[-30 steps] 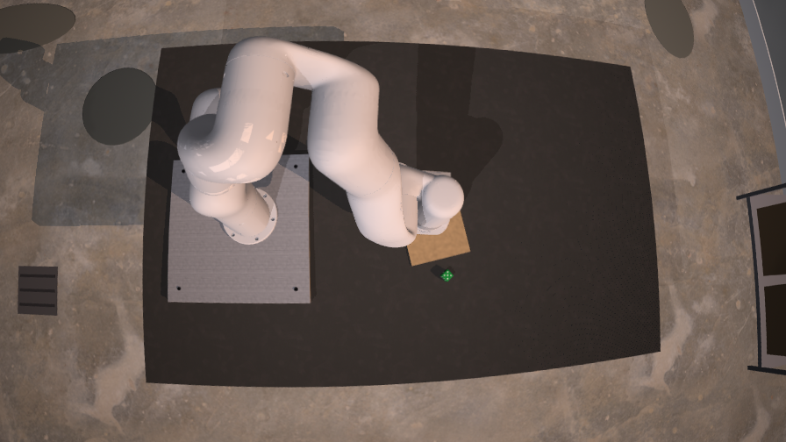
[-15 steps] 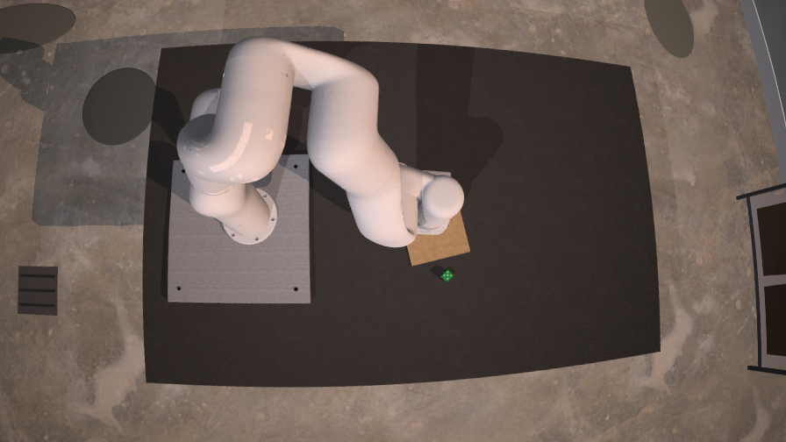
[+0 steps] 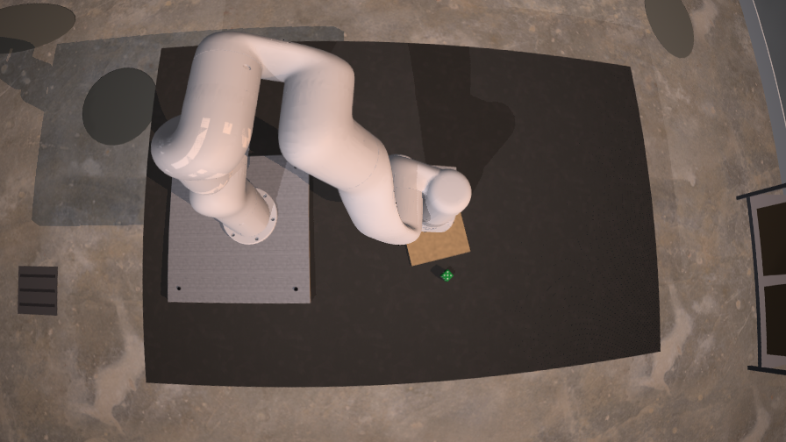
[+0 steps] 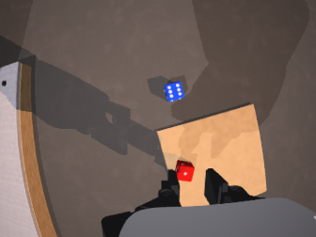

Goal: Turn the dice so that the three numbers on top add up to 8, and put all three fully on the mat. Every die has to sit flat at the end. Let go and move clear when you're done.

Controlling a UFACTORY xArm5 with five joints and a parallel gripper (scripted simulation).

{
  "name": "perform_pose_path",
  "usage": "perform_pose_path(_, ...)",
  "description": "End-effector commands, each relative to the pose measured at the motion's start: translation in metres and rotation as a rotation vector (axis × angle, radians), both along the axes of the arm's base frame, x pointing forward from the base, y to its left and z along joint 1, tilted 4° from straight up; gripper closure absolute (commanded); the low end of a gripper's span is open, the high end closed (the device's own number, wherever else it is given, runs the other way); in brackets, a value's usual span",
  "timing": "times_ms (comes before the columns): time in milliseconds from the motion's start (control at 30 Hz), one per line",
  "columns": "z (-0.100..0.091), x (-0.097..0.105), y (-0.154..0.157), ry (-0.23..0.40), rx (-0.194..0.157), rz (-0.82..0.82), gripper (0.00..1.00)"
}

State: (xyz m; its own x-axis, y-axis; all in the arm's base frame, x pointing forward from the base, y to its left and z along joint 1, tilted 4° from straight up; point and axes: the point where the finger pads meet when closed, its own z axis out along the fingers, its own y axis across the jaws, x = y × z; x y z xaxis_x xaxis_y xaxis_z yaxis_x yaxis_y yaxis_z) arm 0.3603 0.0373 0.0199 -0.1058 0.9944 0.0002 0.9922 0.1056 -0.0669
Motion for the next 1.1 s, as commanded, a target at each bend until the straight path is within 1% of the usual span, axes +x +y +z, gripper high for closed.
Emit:
perform_pose_path(0,0.025,0.003,-0.001,-0.004,0.001,0.0,0.64)
perform_pose_path(100,0.037,0.004,-0.001,-0.004,0.001,0.0,0.64)
perform_pose_path(200,0.045,0.004,-0.001,-0.004,0.001,0.0,0.64)
perform_pose_path(433,0.048,0.004,-0.001,-0.004,0.001,0.0,0.64)
perform_pose_path(467,0.048,0.004,-0.001,-0.004,0.001,0.0,0.0)
perform_pose_path(1067,0.048,0.004,-0.001,-0.004,0.001,0.0,0.0)
